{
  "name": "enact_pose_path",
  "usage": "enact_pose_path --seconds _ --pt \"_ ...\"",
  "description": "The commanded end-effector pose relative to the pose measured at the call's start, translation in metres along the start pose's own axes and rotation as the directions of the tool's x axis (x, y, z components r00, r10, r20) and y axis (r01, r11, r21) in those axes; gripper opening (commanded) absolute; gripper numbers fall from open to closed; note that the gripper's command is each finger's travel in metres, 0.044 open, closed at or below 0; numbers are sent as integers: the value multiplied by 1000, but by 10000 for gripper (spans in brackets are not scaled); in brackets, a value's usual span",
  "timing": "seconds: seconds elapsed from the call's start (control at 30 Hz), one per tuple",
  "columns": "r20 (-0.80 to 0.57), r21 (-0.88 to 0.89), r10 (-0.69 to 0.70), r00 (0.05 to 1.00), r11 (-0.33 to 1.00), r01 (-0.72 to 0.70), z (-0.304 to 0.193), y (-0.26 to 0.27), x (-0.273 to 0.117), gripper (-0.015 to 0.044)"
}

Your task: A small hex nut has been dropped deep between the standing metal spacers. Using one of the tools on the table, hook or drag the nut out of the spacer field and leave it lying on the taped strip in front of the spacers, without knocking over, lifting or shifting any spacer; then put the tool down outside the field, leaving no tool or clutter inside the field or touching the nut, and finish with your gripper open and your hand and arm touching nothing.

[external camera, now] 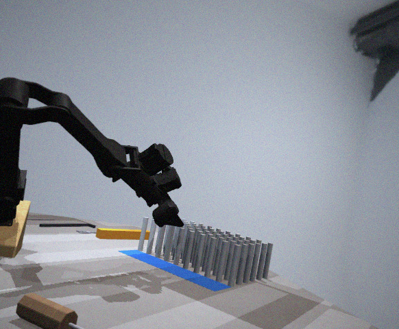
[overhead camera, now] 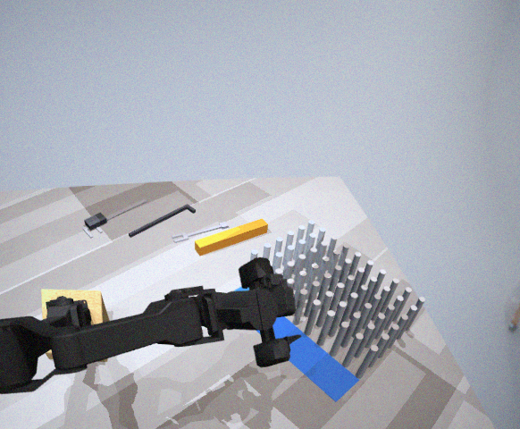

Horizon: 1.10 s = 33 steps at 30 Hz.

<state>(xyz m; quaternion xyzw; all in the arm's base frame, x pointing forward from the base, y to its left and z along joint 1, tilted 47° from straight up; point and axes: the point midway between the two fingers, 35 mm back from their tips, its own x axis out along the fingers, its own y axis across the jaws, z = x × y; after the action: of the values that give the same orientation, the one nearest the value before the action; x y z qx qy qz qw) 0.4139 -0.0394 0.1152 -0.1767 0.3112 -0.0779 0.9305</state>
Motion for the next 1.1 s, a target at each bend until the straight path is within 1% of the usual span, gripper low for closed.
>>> enact_pose_path --seconds 0.0,1.07 --pt "-17 -11 -25 1000 1000 24 -2 -8 3 440" --pt "-23 -7 -31 999 999 31 -3 -11 3 440"
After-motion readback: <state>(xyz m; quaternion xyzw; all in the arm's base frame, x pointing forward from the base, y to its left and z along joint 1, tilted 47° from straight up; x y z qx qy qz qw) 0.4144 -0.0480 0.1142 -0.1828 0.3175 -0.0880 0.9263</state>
